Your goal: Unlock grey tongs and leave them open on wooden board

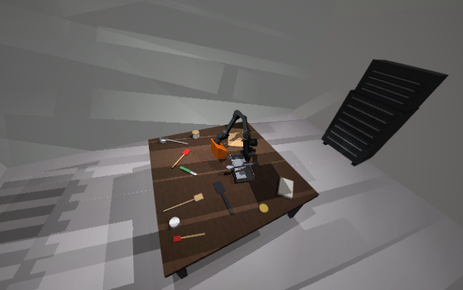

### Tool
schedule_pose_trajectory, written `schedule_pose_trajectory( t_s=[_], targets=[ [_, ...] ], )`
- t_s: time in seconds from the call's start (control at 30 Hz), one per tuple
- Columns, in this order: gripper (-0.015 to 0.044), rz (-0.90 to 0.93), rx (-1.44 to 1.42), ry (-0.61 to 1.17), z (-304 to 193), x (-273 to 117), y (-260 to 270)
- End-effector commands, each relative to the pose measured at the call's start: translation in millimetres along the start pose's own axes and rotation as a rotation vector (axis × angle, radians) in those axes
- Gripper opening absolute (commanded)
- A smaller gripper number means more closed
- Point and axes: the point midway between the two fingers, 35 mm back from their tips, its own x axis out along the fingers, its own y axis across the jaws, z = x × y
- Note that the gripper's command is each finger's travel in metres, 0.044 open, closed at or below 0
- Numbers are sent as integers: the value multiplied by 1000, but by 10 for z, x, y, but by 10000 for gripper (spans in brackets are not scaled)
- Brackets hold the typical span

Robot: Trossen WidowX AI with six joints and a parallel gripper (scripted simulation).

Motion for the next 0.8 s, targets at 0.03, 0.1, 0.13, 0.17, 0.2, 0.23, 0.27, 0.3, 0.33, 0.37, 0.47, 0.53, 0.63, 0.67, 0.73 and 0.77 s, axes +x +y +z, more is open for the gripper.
schedule_pose_trajectory(
  t_s=[0.03, 0.1, 0.13, 0.17, 0.2, 0.23, 0.27, 0.3, 0.33, 0.37, 0.47, 0.53, 0.63, 0.67, 0.73, 0.77],
  targets=[
    [260, 0, 4, 5, -8, 102, -9],
    [260, 0, 4, 5, -7, 134, -11],
    [260, 0, 4, 5, -6, 150, -12],
    [260, 0, 4, 4, -6, 167, -13],
    [260, 0, 4, 4, -6, 183, -13],
    [260, 0, 4, 4, -5, 199, -14],
    [260, 0, 4, 4, -5, 215, -14],
    [260, 0, 4, 4, -5, 232, -14],
    [260, 0, 4, 4, -5, 248, -15],
    [260, 0, 4, 4, -4, 264, -15],
    [260, 0, 4, 4, -4, 313, -14],
    [260, 0, 4, 4, -4, 346, -14],
    [260, 0, 4, 4, -5, 395, -12],
    [260, 0, 4, 4, -5, 411, -11],
    [260, 0, 4, 3, -5, 444, -9],
    [260, 0, 4, 3, -6, 461, -8]
  ],
)
